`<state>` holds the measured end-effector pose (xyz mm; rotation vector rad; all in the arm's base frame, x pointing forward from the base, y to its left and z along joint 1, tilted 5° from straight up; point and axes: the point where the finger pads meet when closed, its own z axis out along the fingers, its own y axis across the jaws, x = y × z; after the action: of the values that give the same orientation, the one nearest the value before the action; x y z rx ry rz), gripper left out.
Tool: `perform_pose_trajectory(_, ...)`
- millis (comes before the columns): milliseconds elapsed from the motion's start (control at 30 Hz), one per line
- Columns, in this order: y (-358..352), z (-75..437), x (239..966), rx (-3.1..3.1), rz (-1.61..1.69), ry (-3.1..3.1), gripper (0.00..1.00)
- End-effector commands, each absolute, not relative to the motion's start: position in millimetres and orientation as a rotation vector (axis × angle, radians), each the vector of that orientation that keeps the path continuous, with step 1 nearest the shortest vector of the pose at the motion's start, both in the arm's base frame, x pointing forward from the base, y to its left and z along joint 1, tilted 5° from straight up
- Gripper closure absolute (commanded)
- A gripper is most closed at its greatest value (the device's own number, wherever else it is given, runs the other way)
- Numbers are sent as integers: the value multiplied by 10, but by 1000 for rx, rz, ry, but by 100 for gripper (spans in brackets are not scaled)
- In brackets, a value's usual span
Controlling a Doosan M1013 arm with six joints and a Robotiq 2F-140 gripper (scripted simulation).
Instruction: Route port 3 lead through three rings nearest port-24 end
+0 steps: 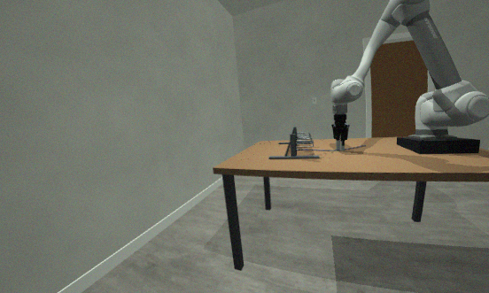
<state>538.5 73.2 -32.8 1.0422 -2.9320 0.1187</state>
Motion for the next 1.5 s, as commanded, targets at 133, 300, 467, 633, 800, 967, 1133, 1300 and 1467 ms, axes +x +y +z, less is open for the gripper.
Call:
perform_pose_trajectory(133, 693, -358, 5348, 1039, 121, -2927, 80)
perform_pose_trajectory(300, 693, -358, 5348, 1039, 121, -2927, 100)
perform_pose_trajectory(467, 693, -358, 5348, 1039, 121, -2927, 100)
perform_pose_trajectory(633, 693, -358, 5348, 1039, 121, -2927, 100)
perform_pose_trajectory(800, 693, -358, 5348, 1039, 121, -2927, 100)
perform_pose_trajectory(967, 693, -358, 5348, 1039, 121, -2927, 100)
perform_pose_trajectory(1133, 693, -358, 5348, 1039, 121, -2927, 100)
perform_pose_trajectory(1300, 693, -358, 5348, 1039, 121, -2927, 100)
perform_pose_trajectory(1467, 693, -358, 5348, 1039, 121, -2927, 100)
